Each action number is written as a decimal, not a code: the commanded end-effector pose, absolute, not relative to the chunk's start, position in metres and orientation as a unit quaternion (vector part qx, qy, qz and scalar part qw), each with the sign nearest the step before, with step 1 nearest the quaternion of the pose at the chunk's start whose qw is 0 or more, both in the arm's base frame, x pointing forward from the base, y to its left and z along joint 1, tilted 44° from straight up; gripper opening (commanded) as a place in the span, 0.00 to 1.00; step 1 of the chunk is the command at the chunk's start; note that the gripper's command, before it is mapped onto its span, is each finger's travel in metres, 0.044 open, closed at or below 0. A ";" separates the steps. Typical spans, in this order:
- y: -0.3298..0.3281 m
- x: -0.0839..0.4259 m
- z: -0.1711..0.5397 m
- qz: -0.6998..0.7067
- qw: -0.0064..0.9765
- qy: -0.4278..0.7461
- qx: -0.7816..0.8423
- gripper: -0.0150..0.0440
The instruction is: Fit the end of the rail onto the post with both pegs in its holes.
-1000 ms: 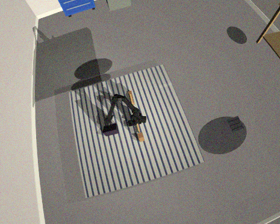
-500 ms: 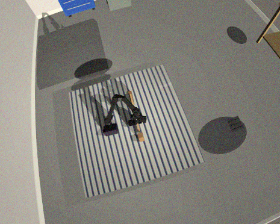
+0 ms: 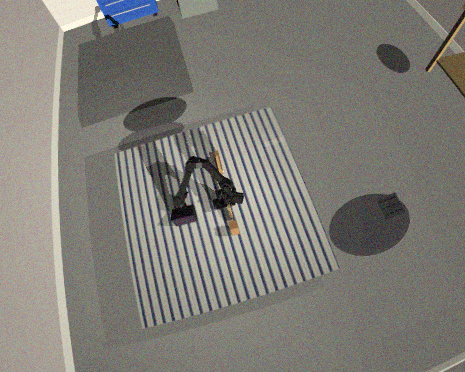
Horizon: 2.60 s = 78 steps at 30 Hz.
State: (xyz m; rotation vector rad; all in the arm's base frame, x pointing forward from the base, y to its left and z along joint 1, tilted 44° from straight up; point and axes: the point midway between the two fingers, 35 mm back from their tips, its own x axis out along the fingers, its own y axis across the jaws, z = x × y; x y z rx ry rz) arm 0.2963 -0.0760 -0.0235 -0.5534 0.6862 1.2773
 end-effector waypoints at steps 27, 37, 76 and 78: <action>-0.091 0.298 -0.009 0.570 0.719 0.307 -0.254 0.25; -0.094 0.297 -0.005 0.570 0.719 0.307 -0.254 0.25; -0.096 0.294 -0.003 0.570 0.719 0.307 -0.254 0.25; -0.096 0.293 -0.002 0.570 0.719 0.307 -0.254 0.25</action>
